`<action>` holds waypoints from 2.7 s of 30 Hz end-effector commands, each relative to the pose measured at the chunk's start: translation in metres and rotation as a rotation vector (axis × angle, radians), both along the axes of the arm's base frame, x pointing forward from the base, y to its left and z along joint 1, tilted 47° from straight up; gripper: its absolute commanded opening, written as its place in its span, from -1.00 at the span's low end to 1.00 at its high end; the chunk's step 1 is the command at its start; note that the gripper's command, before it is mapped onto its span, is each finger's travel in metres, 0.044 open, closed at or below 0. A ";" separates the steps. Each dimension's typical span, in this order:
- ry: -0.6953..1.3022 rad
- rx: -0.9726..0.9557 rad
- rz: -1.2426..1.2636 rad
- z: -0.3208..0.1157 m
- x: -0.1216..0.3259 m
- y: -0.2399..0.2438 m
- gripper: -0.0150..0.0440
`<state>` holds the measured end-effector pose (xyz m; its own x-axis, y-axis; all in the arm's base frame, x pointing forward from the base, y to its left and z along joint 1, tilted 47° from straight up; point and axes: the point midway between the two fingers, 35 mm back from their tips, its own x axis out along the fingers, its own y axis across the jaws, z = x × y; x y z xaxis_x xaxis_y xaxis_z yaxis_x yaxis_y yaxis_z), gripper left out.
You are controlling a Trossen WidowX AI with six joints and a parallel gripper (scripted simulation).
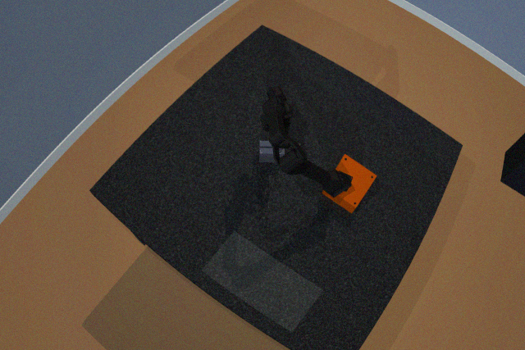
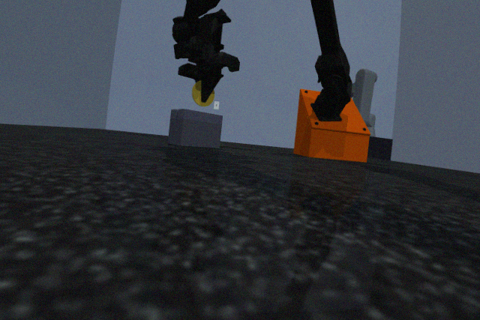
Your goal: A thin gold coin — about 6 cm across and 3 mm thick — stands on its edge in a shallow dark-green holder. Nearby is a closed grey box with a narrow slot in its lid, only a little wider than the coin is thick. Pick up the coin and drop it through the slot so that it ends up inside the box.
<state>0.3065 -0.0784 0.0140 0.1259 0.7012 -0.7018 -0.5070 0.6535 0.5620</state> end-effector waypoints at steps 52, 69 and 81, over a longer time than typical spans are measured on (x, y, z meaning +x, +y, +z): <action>-0.007 0.006 0.006 0.029 0.010 0.026 -0.49; -0.005 0.007 0.004 0.024 0.012 0.034 -0.49; -0.003 0.008 0.003 0.019 0.013 0.038 -0.49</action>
